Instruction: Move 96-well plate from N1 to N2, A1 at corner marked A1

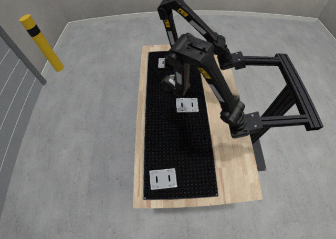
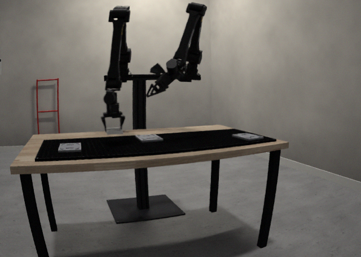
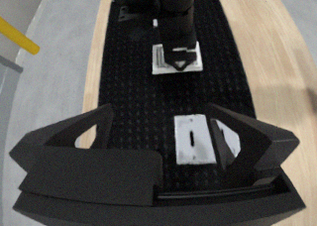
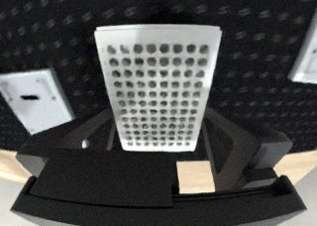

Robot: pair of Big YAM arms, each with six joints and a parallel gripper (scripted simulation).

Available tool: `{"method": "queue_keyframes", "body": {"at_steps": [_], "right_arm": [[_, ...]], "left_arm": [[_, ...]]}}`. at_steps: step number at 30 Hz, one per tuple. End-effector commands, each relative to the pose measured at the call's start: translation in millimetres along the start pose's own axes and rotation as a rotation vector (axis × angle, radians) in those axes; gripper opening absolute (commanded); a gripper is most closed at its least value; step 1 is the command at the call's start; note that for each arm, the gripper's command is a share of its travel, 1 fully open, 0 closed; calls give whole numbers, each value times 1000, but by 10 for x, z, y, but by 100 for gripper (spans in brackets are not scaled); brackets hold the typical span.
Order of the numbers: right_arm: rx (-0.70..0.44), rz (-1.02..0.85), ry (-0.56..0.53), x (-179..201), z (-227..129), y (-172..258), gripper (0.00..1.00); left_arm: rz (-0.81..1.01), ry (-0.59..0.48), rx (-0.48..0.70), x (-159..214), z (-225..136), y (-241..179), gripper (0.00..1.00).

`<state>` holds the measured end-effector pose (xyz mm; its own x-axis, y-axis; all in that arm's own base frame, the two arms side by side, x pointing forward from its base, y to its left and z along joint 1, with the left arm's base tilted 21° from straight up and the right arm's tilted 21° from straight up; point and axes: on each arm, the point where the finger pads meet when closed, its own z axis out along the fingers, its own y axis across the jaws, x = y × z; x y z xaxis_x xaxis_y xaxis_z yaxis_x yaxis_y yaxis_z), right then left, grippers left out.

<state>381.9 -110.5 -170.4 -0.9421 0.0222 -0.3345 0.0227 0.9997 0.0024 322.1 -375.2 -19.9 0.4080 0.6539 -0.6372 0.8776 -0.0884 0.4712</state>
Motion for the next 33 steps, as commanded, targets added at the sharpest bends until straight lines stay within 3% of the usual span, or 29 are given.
{"method": "queue_keyframes", "body": {"at_steps": [1,13,25,33], "right_arm": [[20,67,-12,151,59,358,81],[26,73,-5,549,115,1351,81],[30,30,-19,654,182,1961,81],[28,-27,-9,681,176,2079,81]], "left_arm": [[89,30,88,81,-601,-30,100],[46,0,217,248,-1454,-565,100],[50,-5,222,233,-1500,-560,100],[52,-6,223,228,-1498,-564,100]]}}
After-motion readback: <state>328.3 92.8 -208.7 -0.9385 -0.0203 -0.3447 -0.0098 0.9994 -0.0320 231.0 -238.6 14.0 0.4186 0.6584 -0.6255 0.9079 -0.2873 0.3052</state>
